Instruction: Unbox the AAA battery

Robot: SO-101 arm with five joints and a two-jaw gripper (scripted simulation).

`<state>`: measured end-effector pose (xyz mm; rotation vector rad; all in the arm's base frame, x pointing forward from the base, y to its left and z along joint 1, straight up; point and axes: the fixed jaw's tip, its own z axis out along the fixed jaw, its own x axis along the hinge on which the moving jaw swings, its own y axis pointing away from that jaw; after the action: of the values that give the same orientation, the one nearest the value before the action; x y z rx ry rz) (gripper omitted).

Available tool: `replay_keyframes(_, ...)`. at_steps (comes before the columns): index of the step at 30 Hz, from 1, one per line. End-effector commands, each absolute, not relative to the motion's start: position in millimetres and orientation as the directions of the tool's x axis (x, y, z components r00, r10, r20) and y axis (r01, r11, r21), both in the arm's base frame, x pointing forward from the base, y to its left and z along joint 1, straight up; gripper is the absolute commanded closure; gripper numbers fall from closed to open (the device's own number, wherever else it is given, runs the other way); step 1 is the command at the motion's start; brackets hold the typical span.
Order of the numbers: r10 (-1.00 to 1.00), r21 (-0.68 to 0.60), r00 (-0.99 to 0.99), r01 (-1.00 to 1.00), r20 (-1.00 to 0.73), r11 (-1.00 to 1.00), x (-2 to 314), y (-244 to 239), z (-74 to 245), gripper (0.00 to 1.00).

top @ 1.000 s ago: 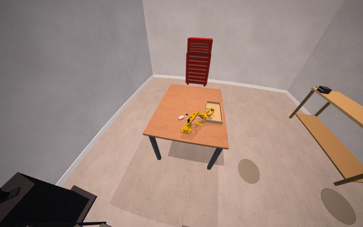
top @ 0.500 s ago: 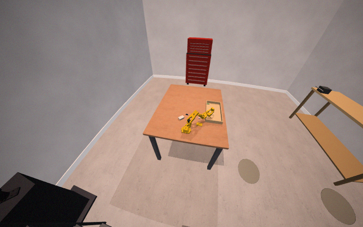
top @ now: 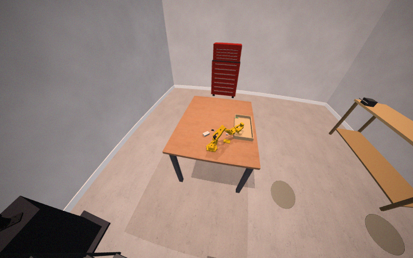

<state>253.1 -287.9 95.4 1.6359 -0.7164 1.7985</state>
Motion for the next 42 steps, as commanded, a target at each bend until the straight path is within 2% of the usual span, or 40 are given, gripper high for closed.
replay_keyframes(1,0.104,-0.005,-0.104,-0.731,0.989,-0.682,257.0,-287.8,119.4,0.78)
replay_keyframes(42,-0.100,0.005,0.100,-0.731,0.990,-0.682,260.2,-290.9,93.0,0.78)
